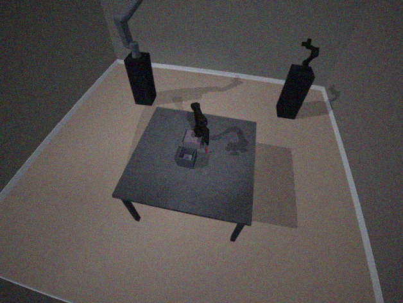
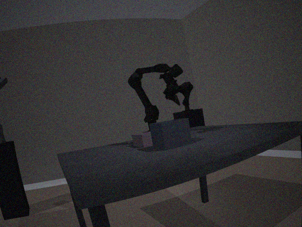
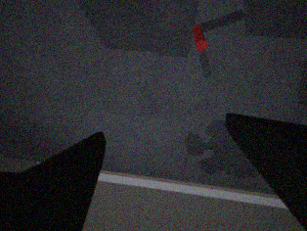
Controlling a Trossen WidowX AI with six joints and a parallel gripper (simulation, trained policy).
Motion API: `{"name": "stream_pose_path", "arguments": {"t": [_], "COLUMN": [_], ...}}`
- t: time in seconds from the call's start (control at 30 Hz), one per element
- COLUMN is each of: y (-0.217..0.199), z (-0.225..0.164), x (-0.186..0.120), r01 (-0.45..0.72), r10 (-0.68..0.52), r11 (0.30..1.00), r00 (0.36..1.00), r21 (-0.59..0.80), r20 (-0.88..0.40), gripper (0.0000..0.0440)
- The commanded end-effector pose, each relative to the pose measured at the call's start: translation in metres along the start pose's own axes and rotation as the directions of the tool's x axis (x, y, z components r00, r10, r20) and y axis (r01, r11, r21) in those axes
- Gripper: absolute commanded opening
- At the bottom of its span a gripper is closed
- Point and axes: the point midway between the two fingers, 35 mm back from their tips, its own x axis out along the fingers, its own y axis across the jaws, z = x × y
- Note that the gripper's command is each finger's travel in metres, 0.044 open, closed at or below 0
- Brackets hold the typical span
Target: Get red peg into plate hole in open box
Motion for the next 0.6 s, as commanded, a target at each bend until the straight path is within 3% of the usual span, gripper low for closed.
{"name": "stream_pose_path", "arguments": {"t": [0.0,0.57], "y": [-0.013,-0.051], "z": [0.001,0.017], "x": [0.012,0.058], "r01": [0.072,0.288], "r10": [-0.073,-0.287], "r11": [0.997,0.958], "r00": [0.997,0.944], "r21": [0.025,0.019], "r20": [0.023,0.162], "gripper": [0.0440,0.0434]}}
